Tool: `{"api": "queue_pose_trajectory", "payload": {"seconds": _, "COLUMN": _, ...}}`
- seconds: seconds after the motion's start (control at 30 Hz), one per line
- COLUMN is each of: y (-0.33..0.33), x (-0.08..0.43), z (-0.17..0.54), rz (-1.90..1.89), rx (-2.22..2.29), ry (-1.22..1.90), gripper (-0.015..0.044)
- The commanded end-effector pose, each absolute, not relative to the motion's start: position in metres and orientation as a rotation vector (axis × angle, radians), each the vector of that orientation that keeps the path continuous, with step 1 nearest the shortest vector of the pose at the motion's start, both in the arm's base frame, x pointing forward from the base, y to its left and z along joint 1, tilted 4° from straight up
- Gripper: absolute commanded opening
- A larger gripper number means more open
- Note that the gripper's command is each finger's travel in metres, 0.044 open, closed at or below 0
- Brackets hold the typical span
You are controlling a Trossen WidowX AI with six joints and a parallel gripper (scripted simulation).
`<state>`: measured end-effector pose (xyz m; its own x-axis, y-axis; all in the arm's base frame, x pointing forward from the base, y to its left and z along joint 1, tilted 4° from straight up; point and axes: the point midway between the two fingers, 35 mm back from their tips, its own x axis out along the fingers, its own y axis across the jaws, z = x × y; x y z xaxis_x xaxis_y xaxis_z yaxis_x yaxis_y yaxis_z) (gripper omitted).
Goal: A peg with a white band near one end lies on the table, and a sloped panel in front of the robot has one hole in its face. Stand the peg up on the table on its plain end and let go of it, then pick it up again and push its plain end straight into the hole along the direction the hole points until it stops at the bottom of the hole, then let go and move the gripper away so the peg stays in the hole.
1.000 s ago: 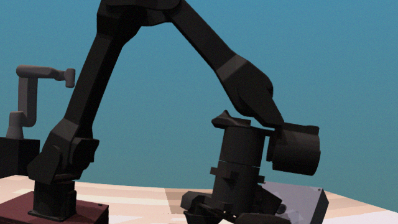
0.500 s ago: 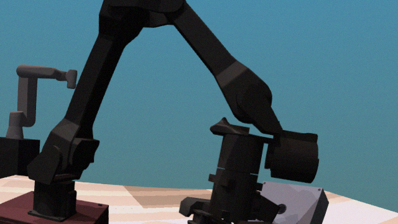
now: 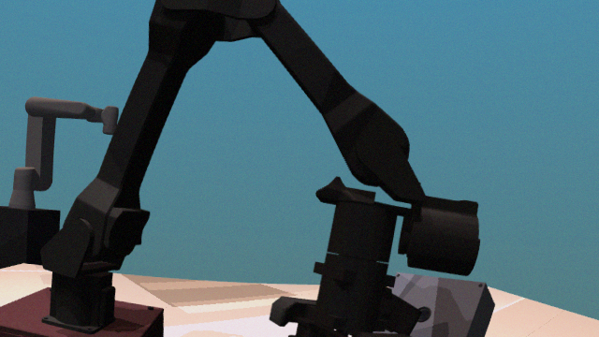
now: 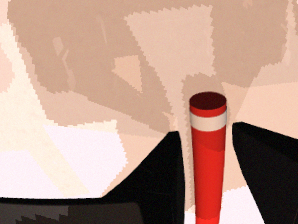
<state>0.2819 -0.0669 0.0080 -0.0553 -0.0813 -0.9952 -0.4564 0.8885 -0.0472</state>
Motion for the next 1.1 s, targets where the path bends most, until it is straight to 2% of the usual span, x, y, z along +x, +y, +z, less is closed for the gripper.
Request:
{"api": "queue_pose_trajectory", "payload": {"seconds": 0.0, "y": -0.068, "x": 0.282, "z": 0.008, "rz": 0.315, "rx": -0.428, "ry": 1.612, "gripper": 0.0090}}
{"api": "queue_pose_trajectory", "payload": {"seconds": 0.2, "y": -0.068, "x": 0.282, "z": 0.008, "rz": 0.315, "rx": -0.428, "ry": 1.612, "gripper": 0.0050}}
{"api": "queue_pose_trajectory", "payload": {"seconds": 1.07, "y": -0.070, "x": 0.275, "z": 0.018, "rz": 0.349, "rx": -0.390, "ry": 1.445, "gripper": 0.0049}}
